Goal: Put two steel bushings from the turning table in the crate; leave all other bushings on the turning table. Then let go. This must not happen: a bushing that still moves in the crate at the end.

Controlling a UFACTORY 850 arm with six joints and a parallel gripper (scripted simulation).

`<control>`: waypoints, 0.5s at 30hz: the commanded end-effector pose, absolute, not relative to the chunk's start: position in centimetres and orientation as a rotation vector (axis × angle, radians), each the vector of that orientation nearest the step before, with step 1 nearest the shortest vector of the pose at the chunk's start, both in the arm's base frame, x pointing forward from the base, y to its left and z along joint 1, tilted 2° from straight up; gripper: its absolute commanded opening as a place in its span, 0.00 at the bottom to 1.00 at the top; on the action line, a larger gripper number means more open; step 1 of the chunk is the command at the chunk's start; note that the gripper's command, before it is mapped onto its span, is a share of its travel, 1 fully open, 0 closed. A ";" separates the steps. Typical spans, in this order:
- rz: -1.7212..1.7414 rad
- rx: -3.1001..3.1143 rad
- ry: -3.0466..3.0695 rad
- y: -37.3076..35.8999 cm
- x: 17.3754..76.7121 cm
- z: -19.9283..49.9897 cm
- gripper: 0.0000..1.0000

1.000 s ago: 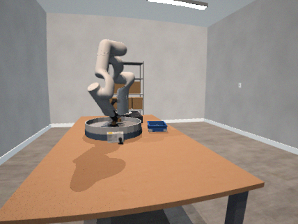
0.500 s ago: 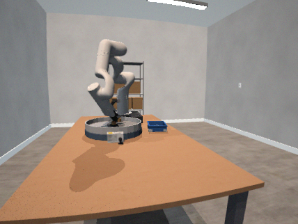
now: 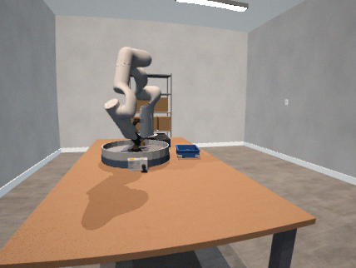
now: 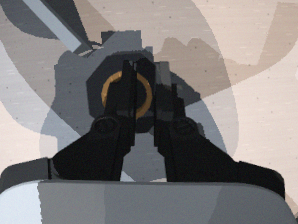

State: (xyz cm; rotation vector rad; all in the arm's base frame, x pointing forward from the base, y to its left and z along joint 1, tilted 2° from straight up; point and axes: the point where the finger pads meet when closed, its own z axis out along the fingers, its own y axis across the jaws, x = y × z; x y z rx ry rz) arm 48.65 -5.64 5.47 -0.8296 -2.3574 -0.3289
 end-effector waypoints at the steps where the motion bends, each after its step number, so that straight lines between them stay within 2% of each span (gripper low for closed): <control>1: -0.329 -0.830 -2.359 -5.7 48.7 5.6 0.11; 15: -0.329 -0.830 -2.359 -5.7 48.6 8.7 0.11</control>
